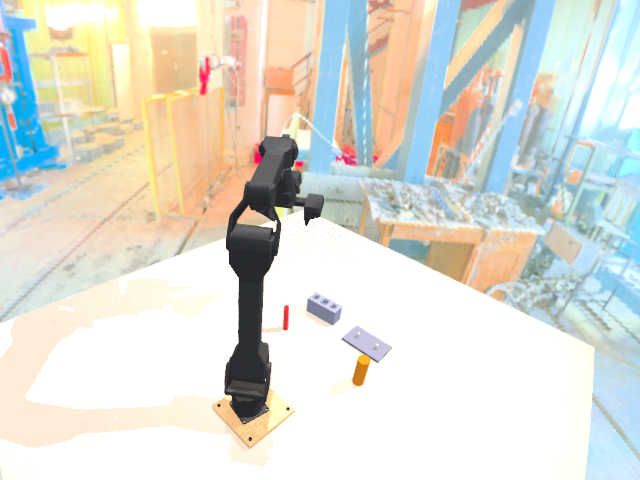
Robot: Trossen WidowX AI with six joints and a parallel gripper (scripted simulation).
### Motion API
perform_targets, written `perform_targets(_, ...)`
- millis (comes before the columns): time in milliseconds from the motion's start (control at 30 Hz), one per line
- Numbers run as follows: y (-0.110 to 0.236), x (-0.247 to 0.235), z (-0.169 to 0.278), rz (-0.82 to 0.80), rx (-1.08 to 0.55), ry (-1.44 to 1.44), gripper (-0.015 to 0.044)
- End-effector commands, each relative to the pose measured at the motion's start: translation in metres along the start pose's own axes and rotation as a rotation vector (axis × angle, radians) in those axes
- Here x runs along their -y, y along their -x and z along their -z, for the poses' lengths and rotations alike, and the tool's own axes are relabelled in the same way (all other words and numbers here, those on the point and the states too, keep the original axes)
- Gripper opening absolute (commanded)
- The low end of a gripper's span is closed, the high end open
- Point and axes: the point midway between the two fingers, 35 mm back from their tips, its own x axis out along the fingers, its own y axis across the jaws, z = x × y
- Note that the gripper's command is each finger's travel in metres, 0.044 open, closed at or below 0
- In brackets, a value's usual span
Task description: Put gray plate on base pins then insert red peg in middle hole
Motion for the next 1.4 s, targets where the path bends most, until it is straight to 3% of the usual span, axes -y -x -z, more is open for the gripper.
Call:
perform_targets(0,-0.039,0.055,0.027,0.099,-0.185,-0.770,0.0440)
perform_targets(467,-0.073,0.128,0.082,0.430,-0.355,-1.935,0.0440)
perform_targets(967,-0.074,0.124,0.087,0.437,-0.357,-1.954,0.0440)
perform_targets(1167,-0.124,0.121,0.112,0.437,-0.357,-1.954,0.0440)
perform_targets(1367,-0.136,0.121,0.120,0.437,-0.357,-1.954,0.0440)
